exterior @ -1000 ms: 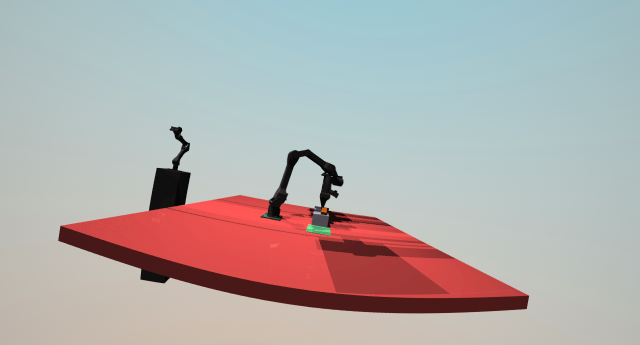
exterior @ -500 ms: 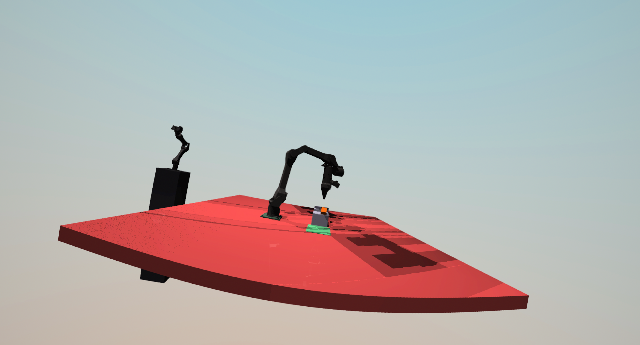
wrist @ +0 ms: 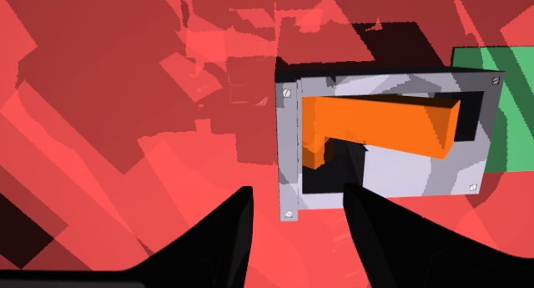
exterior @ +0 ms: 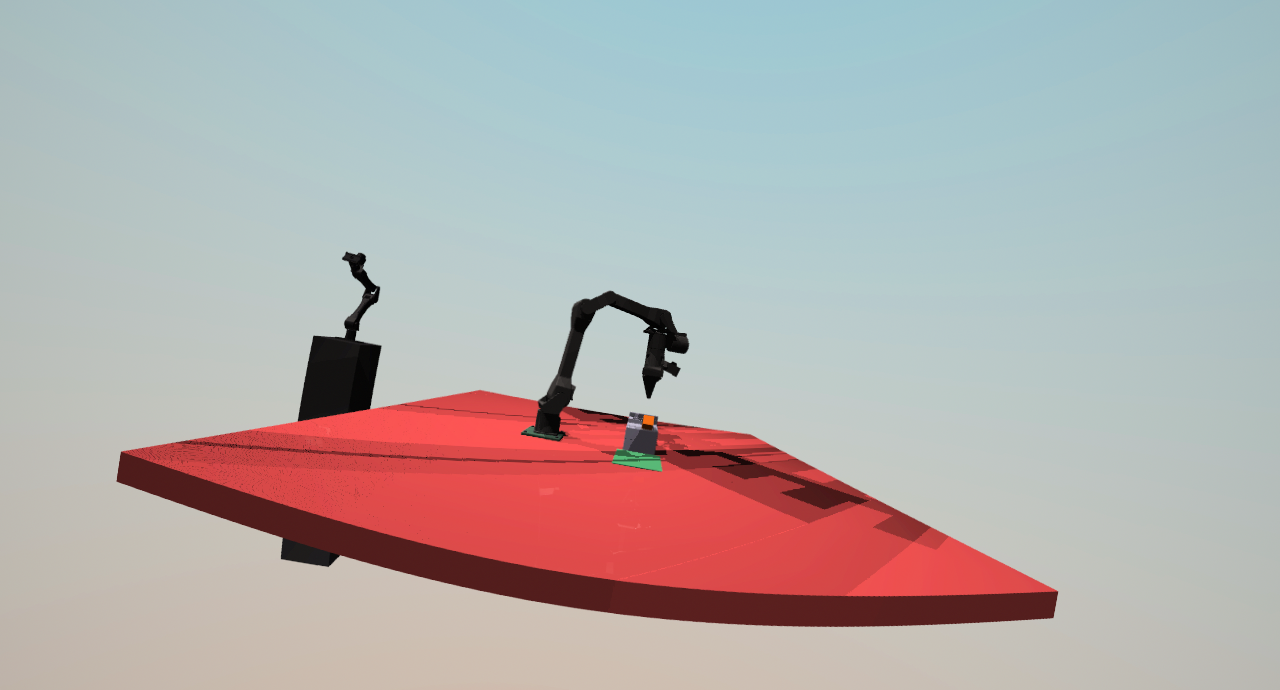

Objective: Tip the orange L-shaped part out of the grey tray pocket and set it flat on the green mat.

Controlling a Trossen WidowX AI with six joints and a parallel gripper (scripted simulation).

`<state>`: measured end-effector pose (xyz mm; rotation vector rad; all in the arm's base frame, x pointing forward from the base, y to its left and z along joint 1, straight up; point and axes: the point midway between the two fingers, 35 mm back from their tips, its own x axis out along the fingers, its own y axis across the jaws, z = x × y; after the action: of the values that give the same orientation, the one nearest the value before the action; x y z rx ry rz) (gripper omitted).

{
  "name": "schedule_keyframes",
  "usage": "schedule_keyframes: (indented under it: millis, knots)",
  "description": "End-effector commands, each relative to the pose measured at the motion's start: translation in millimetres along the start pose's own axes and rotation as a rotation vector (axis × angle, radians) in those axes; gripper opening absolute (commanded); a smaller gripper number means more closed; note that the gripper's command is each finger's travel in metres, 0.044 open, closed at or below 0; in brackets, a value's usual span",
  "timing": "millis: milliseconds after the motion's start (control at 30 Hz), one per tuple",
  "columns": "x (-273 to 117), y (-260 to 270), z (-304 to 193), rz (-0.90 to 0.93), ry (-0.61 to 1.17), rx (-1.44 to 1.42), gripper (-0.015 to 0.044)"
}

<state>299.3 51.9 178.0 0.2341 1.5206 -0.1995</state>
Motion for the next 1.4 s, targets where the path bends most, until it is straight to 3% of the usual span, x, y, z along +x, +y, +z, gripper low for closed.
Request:
schedule_keyframes:
  millis: [0, 133, 733, 1167, 1367]
  knots:
    - [-0.3, 0.2, 0.5, 0.001, -0.003, 0.001, 0.0180]
    - [-0.6, -6.5, 2.2, -0.001, -0.002, -0.132, 0.0280]
    - [-3.7, -78.9, 10.3, -0.005, 0.020, -1.563, 0.0280]
    - [-2.9, -79.6, 10.3, -0.005, 0.021, -1.577, 0.0280]
    - [18.3, -79.9, 10.4, -0.005, 0.021, -1.577, 0.0280]
